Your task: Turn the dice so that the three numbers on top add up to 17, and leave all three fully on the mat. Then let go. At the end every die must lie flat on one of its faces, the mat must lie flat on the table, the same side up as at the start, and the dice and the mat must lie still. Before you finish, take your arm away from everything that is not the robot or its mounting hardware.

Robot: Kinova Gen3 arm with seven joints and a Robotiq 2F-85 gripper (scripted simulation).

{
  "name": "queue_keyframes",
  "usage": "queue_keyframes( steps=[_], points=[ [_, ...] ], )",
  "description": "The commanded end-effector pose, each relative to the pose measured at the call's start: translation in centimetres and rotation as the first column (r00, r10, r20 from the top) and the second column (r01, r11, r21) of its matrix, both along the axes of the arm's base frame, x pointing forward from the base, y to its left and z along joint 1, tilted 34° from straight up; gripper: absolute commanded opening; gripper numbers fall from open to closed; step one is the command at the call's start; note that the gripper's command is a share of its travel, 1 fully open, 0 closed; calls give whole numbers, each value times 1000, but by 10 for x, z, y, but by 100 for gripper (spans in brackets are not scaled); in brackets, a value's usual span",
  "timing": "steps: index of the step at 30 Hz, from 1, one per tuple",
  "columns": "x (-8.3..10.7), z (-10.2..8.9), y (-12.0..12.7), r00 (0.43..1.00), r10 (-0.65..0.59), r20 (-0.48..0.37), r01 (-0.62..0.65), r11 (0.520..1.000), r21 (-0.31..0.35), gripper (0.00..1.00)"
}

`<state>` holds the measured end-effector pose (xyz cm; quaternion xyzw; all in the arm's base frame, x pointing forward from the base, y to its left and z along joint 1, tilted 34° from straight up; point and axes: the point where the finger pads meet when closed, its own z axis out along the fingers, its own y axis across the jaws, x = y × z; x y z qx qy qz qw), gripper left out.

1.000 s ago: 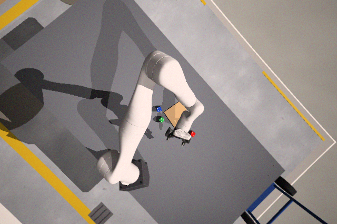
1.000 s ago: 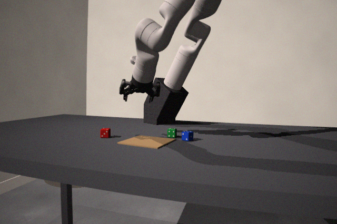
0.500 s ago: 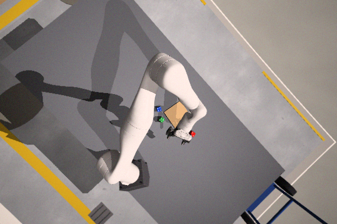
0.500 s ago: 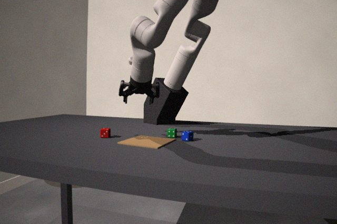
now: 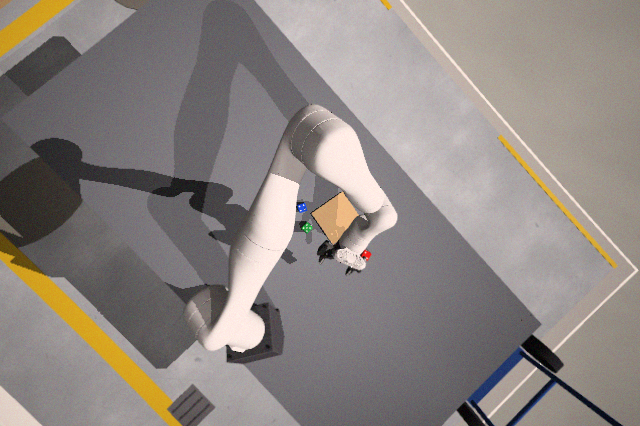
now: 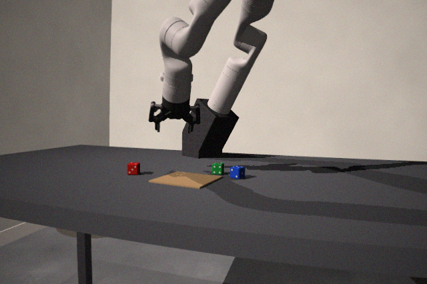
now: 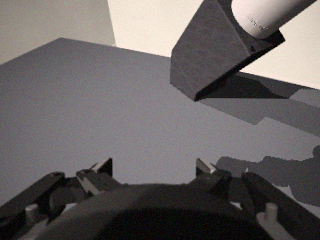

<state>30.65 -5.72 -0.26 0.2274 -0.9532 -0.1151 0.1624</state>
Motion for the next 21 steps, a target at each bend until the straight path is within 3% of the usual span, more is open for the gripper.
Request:
queue_keyframes(
  steps=[1,21],
  points=[
    [4,0,-2,999,-28,14,28,999,20,100],
    [15,0,-2,995,-89,47,85,994,73,100]
  ],
)
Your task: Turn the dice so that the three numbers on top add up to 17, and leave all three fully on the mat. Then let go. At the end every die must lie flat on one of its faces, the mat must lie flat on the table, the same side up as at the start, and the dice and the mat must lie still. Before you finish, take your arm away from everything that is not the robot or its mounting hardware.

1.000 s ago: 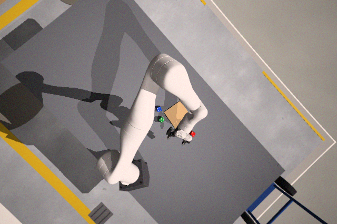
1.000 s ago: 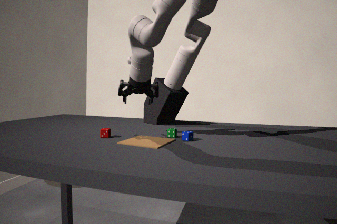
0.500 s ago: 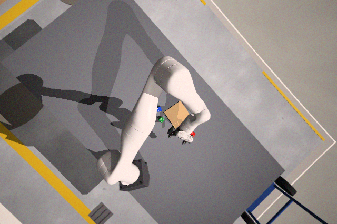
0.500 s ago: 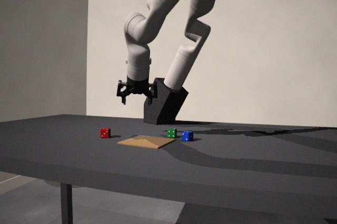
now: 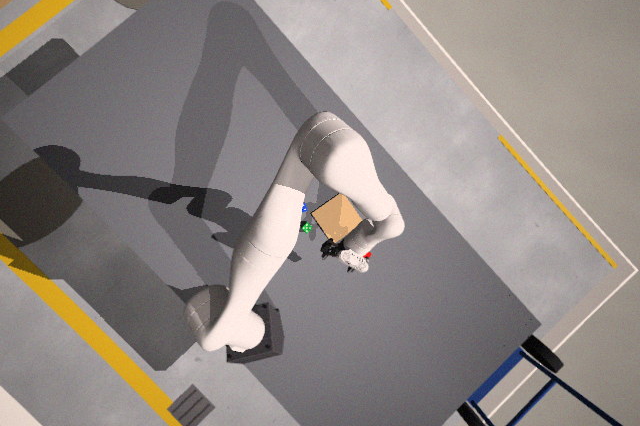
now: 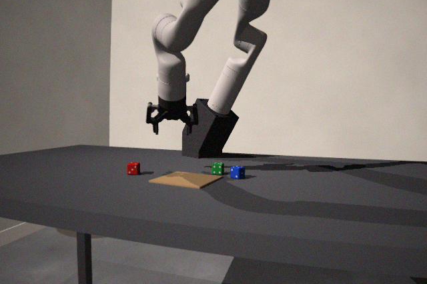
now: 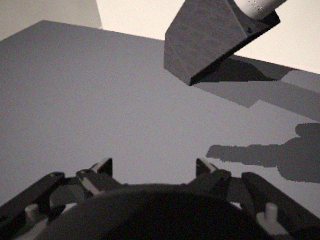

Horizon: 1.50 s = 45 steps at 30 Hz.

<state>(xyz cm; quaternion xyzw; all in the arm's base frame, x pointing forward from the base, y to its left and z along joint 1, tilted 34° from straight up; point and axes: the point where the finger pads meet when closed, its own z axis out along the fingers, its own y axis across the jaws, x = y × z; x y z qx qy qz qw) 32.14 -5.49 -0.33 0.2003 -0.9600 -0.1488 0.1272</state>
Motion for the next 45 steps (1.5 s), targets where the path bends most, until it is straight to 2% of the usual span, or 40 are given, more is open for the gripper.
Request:
queue_keyframes(
  steps=[1,45],
  points=[
    [0,0,-4,1000,-13,2,13,1000,1,100],
    [29,3,-13,984,-154,90,144,984,107,100]
  ],
)
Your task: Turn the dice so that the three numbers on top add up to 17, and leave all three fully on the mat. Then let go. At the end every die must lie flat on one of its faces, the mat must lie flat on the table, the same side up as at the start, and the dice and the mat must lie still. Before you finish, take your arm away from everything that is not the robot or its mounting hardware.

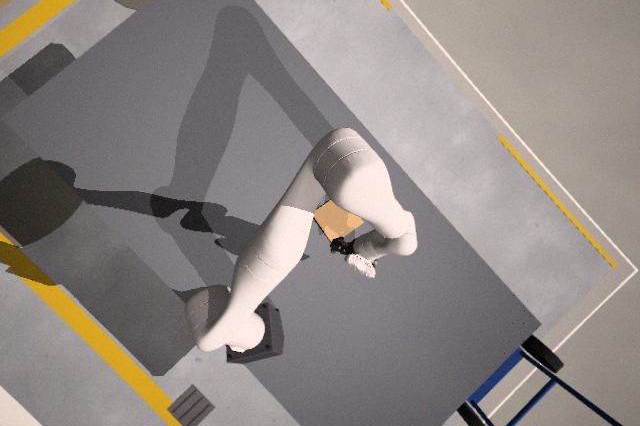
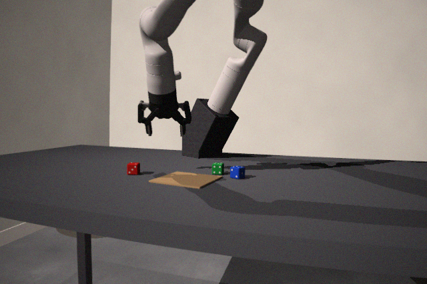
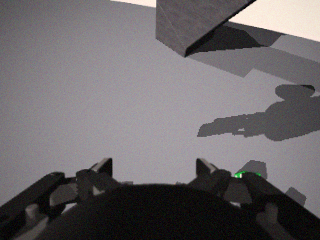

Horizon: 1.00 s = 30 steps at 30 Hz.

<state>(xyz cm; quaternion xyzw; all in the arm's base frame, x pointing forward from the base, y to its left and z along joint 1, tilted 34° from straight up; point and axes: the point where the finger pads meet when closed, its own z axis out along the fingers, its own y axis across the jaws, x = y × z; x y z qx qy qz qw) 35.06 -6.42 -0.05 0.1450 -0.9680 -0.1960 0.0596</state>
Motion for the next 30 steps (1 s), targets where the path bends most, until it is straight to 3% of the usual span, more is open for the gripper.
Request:
queue_keyframes(
  steps=[1,30],
  points=[
    [0,0,-3,1000,-9,1,9,1000,-1,100],
    [22,5,-16,991,-109,73,104,993,58,100]
  ],
)
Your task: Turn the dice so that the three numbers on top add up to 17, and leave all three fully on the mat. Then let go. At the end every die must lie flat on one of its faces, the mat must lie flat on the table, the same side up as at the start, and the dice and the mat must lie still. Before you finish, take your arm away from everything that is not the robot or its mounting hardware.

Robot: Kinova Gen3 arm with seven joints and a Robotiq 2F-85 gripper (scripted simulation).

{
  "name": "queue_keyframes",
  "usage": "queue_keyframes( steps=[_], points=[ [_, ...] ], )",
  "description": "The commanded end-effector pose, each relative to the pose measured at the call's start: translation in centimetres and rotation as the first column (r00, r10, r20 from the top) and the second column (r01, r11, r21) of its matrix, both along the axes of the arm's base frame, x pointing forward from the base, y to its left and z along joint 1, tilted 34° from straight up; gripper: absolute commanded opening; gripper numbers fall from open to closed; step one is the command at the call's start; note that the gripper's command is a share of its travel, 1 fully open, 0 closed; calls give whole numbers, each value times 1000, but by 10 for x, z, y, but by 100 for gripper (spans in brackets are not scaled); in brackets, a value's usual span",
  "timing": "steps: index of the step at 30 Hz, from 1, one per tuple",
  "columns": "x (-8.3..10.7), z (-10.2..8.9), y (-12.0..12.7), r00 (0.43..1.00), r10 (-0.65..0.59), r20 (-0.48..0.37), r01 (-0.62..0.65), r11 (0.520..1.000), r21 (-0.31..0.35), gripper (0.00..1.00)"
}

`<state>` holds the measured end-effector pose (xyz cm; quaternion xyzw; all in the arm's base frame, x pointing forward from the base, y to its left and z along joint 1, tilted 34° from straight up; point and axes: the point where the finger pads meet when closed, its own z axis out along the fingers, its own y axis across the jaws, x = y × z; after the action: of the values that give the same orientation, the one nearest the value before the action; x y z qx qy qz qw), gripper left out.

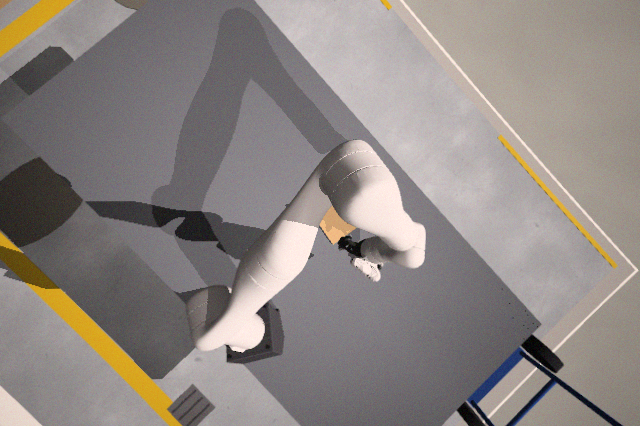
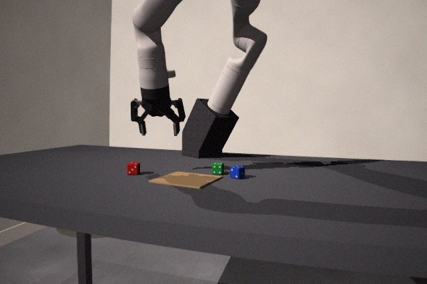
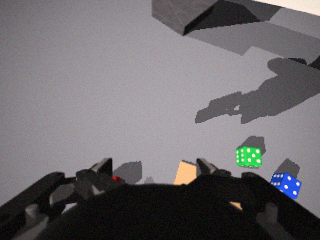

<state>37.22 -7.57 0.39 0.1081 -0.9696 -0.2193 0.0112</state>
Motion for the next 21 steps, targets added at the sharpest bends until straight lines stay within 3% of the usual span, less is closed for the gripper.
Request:
queue_keyframes(
  steps=[1,21],
  points=[
    [0,1,-5,1000,-13,4,13,1000,0,100],
    [15,5,-17,995,-80,54,79,996,32,100]
  ],
)
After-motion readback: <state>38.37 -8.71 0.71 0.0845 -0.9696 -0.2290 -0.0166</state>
